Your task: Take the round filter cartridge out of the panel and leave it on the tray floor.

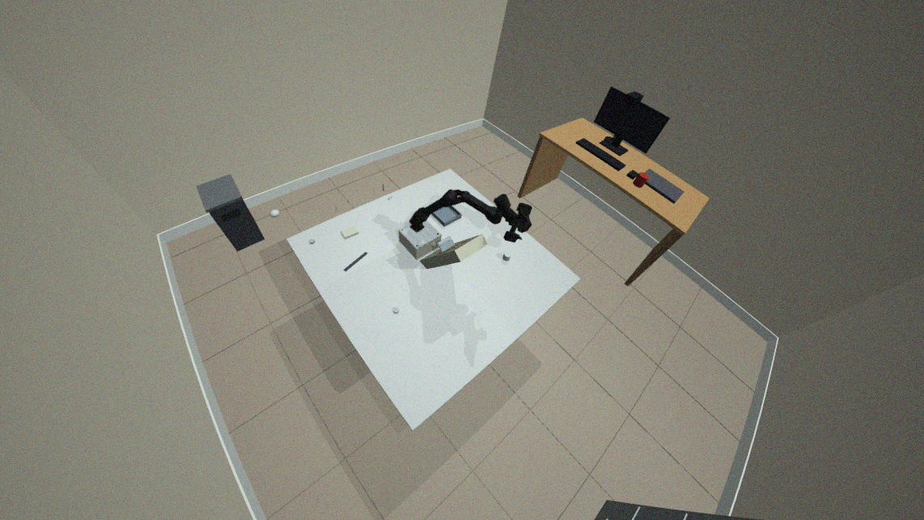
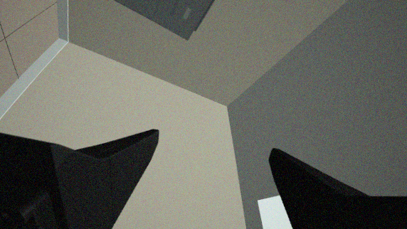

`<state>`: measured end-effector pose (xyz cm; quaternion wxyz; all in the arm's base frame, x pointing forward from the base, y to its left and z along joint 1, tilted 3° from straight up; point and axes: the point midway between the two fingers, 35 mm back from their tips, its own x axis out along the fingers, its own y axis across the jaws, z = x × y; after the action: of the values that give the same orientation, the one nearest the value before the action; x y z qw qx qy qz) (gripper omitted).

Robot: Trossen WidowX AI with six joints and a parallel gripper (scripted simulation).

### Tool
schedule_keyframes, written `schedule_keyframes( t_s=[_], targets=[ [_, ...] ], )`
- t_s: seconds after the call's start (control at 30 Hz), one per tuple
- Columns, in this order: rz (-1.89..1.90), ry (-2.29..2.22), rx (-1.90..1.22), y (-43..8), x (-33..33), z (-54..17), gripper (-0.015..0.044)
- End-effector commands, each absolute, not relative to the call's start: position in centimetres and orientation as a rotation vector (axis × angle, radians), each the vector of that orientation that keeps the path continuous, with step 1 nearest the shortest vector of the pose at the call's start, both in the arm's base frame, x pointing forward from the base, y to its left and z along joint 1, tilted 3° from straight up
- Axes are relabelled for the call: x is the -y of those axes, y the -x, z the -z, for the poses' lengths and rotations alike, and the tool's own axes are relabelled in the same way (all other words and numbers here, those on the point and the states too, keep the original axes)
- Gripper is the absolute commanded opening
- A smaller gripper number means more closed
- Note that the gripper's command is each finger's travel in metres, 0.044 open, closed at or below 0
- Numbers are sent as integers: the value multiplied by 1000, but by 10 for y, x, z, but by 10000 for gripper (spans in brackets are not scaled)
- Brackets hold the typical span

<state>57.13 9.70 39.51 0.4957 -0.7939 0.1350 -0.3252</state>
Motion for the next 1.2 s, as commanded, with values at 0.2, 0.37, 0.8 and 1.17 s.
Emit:
schedule_keyframes(
  t_s=[0.2, 0.37, 0.8, 1.17],
  targets=[
    [689, 1733, -185, -559, -80, -413, 216],
    [535, 1493, -104, -537, -53, -419, 91],
    [259, 908, -167, -462, -3, -381, 91],
    [174, 499, -297, -401, 16, -336, 91]
  ],
)
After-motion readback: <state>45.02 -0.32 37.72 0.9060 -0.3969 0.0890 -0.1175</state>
